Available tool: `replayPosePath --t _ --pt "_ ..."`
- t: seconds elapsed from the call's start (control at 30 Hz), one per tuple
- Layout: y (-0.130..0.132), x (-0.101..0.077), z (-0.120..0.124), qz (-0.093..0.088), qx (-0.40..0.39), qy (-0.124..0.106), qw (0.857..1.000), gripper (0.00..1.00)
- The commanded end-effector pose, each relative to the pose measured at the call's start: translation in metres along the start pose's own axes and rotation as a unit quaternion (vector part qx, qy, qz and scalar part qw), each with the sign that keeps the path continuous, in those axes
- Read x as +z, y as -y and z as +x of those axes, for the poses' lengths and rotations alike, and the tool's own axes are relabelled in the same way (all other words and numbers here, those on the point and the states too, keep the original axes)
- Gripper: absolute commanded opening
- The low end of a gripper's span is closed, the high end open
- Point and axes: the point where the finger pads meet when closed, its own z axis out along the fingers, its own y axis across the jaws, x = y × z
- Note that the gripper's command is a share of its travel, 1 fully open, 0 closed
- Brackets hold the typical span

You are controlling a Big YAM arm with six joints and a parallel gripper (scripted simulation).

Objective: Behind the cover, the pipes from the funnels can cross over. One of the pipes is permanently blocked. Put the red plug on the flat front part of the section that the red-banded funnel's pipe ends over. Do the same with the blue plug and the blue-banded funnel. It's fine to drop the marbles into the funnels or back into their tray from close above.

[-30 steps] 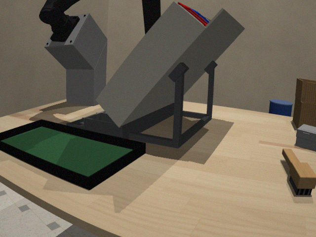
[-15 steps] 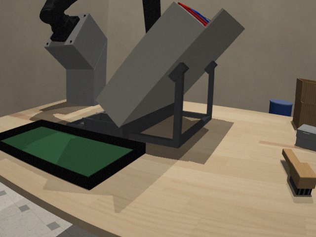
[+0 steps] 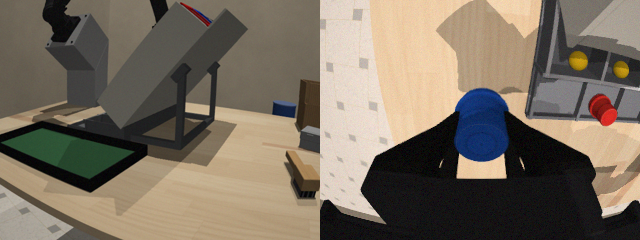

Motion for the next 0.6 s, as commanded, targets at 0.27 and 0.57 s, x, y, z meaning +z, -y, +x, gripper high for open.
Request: replayPosePath --t 0.27,0.57 --pt "-0.0058 -0.0022 -0.0092 -0.003 0.027 0.000 1.000 0.00" --pt "-0.0061 -0.0028 -0.0099 -0.003 0.024 0.001 1.000 0.00"
